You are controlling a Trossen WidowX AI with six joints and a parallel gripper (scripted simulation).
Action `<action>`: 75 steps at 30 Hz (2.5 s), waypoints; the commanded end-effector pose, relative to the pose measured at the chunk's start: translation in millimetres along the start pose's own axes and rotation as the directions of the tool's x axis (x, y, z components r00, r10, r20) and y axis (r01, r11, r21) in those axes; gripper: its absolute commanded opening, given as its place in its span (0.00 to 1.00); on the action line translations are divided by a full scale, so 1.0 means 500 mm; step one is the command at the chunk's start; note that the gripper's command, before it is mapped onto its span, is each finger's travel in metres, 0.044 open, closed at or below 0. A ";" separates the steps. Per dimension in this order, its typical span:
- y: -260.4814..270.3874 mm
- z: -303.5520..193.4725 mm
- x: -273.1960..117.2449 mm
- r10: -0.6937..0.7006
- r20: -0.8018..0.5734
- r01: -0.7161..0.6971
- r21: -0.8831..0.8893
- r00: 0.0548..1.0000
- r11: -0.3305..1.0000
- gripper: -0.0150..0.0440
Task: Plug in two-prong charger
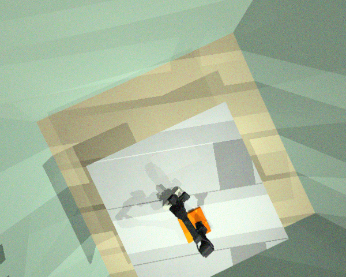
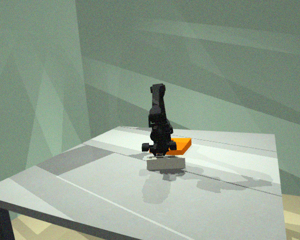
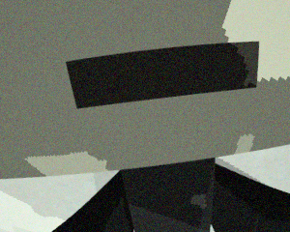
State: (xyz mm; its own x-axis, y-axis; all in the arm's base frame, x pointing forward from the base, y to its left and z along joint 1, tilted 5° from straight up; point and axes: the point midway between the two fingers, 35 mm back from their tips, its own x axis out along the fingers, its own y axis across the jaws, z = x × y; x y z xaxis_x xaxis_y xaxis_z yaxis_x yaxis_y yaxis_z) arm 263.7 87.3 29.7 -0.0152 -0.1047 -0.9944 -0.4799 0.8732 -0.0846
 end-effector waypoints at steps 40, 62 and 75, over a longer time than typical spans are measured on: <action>0.000 0.011 0.000 0.000 -0.005 0.000 0.002 1.000 1.000 0.25; 0.000 0.011 0.000 0.000 -0.005 0.000 0.002 1.000 1.000 0.92; 0.000 0.005 0.001 0.000 0.003 0.000 0.003 1.000 1.000 1.00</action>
State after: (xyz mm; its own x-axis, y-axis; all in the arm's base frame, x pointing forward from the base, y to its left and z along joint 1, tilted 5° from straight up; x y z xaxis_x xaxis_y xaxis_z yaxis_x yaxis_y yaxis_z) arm 266.7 88.9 28.4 -0.0189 -0.1064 -0.9941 -0.4770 0.8748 -0.0846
